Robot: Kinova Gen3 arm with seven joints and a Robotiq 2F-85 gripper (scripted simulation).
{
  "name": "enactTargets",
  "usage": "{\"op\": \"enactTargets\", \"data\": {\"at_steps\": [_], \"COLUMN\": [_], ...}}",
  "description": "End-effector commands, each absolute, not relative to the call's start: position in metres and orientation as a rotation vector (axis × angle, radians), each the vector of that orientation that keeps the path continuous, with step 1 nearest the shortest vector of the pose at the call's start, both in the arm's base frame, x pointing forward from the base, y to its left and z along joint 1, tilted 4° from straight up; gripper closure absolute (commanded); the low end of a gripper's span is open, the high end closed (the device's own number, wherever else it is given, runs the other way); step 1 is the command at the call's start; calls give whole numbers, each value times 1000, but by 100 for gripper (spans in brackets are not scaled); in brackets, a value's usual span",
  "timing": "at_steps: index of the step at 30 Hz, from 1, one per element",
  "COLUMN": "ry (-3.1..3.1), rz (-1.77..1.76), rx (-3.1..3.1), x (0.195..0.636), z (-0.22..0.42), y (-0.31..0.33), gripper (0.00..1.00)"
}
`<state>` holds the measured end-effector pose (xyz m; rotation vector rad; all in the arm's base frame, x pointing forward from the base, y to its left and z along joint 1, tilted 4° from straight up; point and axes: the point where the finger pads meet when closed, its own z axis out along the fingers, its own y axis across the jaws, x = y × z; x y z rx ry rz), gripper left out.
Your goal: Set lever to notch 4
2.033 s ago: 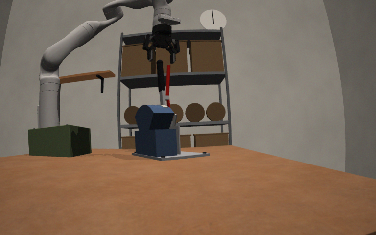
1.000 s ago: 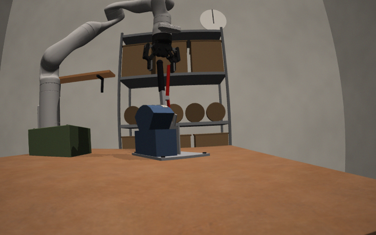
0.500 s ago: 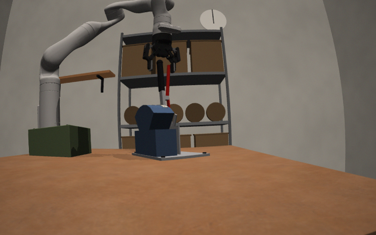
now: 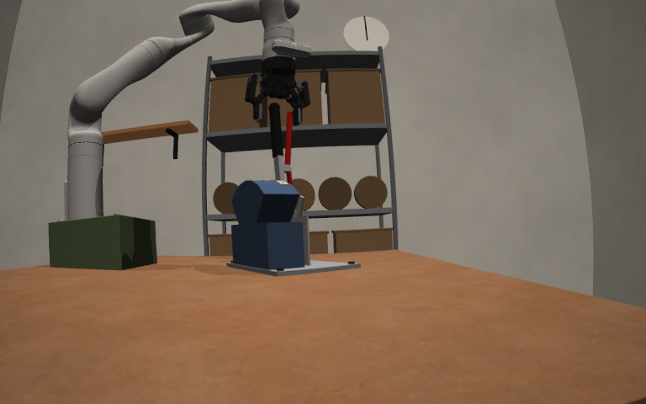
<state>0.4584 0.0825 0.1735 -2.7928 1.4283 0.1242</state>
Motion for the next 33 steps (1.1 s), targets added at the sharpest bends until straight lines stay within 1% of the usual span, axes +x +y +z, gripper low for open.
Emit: {"op": "enactTargets", "data": {"at_steps": [1,6,7,33], "ry": [1418,1418,1418,1418], "rz": [123,123,123,122], "rx": [-2793,-2793,-2793,-2794], "x": [459,459,459,459], "z": [173,173,173,173], "y": [82,82,82,82], "gripper": [3,3,100,100]}}
